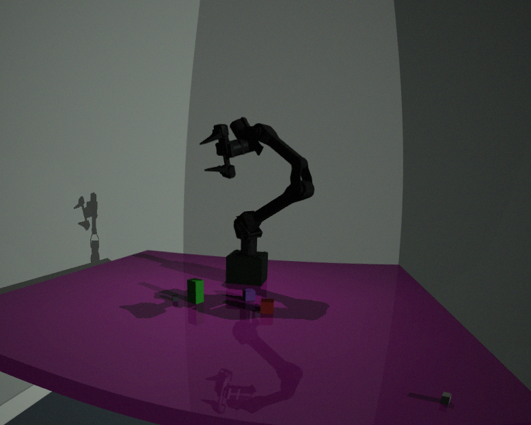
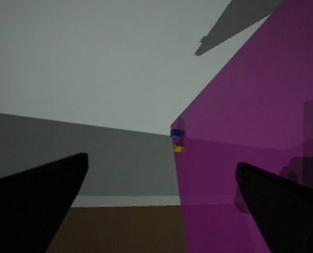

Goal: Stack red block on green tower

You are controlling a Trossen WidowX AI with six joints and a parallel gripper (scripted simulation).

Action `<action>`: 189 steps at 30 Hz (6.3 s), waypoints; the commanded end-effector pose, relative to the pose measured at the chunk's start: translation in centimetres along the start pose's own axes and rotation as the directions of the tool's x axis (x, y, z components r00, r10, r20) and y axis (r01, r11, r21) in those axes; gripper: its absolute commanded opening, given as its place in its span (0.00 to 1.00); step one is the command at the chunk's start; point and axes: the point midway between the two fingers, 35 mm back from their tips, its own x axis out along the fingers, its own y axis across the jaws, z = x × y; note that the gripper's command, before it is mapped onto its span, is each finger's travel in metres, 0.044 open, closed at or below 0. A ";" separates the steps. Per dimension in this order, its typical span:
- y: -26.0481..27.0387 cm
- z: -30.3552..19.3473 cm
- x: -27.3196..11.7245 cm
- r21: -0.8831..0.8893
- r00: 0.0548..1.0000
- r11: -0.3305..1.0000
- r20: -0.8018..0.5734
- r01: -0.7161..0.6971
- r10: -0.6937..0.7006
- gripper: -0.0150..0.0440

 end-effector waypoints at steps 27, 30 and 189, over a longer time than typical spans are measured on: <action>-2.3 -2.7 8.9 -0.368 0.833 0.921 -0.463 0.132 -0.304 1.00; -2.6 -3.7 9.9 -0.418 0.799 0.900 -0.495 0.125 -0.341 1.00; -26.3 -39.7 8.1 -0.601 0.329 -0.145 -0.209 -0.786 -0.921 0.25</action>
